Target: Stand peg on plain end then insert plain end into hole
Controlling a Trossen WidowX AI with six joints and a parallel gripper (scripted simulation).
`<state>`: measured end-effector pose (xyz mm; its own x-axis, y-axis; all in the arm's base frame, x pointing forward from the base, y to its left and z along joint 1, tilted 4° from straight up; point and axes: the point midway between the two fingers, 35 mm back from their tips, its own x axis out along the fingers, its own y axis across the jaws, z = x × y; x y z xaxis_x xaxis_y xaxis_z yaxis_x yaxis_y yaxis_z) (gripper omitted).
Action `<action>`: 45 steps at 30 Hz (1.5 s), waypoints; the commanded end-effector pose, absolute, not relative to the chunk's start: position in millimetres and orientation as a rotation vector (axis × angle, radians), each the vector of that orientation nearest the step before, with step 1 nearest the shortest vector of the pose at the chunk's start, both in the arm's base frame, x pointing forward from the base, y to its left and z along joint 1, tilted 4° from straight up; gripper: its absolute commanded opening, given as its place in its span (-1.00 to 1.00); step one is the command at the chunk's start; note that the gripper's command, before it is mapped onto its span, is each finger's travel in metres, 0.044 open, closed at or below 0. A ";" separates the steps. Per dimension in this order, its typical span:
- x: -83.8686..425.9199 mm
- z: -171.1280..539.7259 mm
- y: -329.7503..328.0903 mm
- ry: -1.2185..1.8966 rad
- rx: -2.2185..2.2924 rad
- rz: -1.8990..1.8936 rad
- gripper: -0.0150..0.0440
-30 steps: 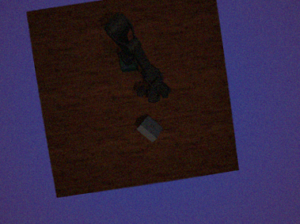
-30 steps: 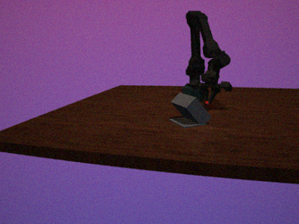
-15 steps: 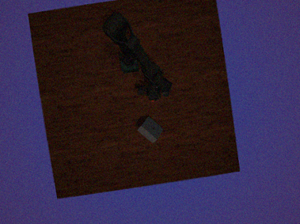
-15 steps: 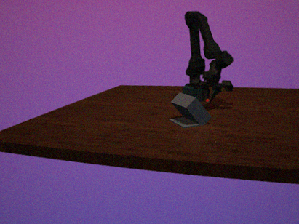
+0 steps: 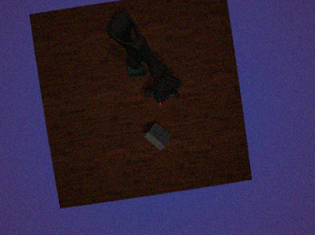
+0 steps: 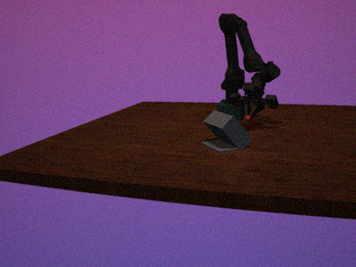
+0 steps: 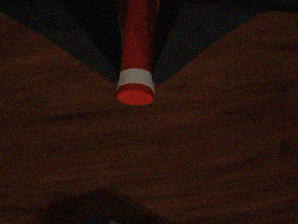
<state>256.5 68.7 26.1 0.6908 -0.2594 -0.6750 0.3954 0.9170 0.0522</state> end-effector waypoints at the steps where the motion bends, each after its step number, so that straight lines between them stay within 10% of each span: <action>1: 253.1 26.7 68.6 0.682 0.195 -0.375 -0.32; 45: 225.0 26.5 80.1 0.309 0.118 -0.400 -0.32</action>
<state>228.2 81.3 27.9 0.8687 -0.3546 -0.3458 0.3972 0.9158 0.0587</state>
